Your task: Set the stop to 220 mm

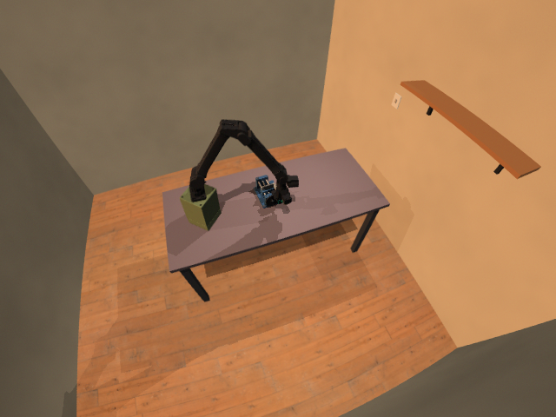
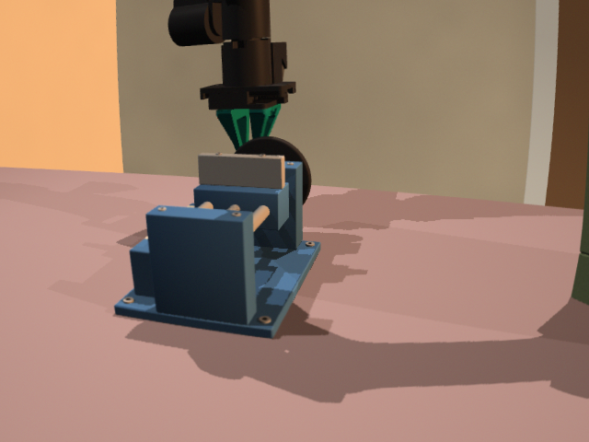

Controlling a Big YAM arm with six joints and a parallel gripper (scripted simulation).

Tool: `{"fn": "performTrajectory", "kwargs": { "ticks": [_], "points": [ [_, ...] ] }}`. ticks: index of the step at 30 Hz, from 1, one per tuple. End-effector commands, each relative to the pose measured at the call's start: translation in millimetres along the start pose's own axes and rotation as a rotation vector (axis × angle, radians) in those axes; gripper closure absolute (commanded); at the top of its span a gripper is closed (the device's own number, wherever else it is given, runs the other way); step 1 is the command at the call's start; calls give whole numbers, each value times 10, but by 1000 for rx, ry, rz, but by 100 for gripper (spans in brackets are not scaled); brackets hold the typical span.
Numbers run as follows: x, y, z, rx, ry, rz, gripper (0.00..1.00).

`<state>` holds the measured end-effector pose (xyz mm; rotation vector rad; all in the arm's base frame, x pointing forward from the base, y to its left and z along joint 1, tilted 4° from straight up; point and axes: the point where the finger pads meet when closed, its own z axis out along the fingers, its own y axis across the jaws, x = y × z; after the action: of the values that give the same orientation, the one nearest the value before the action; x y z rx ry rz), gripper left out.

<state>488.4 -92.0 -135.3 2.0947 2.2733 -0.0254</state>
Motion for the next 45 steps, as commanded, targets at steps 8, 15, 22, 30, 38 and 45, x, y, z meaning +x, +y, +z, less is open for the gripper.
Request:
{"fn": "performTrajectory", "kwargs": {
  "ticks": [8, 15, 22, 30, 38, 45],
  "points": [
    [-84, 287, 130, -70, -17, 3, 94],
    [-90, 281, 144, -70, -17, 3, 94],
    [-84, 80, 319, -43, -11, 2, 94],
    [-74, 98, 342, -47, -12, 1, 94],
    [-70, -50, 448, -33, -9, 2, 94],
    [-89, -19, 463, -43, -13, 2, 94]
  ]
}}
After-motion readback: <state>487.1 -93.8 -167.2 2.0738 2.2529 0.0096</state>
